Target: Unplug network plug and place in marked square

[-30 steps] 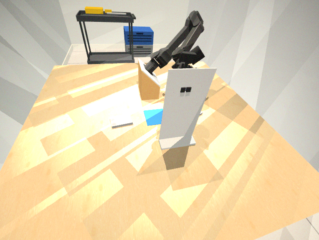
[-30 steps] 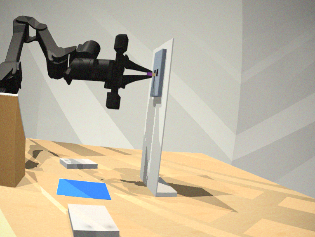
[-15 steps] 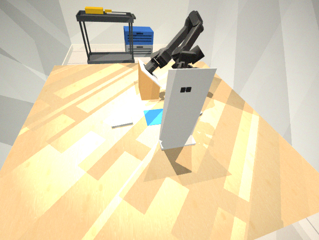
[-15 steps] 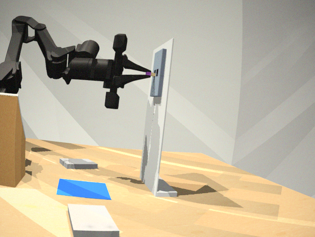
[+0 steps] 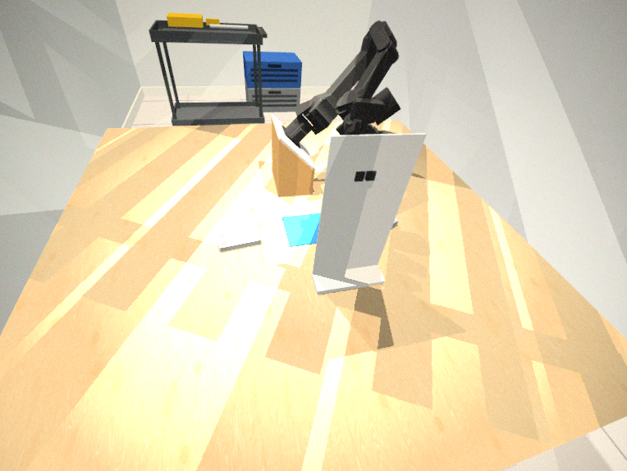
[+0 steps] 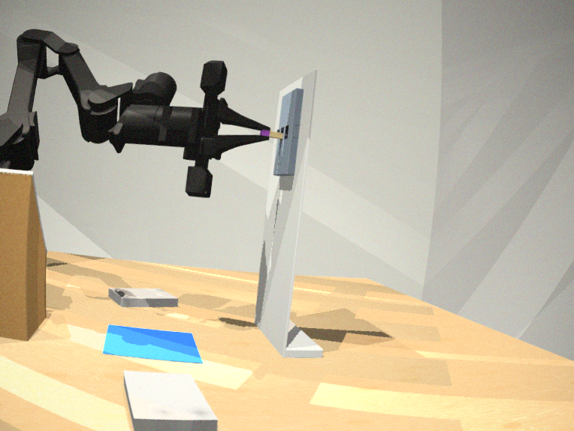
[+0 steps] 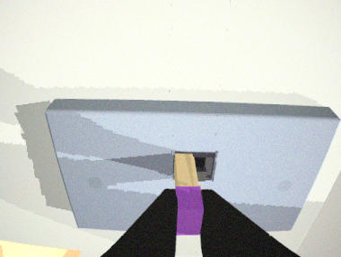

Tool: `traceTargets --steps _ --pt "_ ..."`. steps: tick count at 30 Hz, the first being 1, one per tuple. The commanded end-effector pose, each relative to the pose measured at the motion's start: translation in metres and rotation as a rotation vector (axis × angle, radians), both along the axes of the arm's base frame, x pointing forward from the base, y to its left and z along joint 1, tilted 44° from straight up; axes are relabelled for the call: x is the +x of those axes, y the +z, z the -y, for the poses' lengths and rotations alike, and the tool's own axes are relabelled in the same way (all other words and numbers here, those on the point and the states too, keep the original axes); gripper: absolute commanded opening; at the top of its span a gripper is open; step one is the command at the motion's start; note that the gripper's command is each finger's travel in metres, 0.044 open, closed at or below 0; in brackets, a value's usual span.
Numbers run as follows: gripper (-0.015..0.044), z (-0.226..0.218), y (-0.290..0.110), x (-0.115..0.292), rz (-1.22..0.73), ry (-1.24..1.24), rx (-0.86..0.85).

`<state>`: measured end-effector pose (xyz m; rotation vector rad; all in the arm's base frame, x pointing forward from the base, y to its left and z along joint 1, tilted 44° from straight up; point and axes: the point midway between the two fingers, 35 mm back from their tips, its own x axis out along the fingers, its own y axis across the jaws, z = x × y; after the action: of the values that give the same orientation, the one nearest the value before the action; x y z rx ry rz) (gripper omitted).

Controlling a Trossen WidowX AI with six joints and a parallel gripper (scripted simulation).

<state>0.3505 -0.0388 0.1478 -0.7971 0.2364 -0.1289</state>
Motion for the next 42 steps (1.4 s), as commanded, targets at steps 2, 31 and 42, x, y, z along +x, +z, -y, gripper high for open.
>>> traceTargets --steps 2,31,42 --pt "0.0 0.0 0.0 -0.004 0.001 0.002 0.003" --pt "0.0 -0.001 -0.001 -0.017 0.0 0.002 0.003" --pt "0.0 -0.001 -0.001 -0.021 0.0 0.002 0.003"
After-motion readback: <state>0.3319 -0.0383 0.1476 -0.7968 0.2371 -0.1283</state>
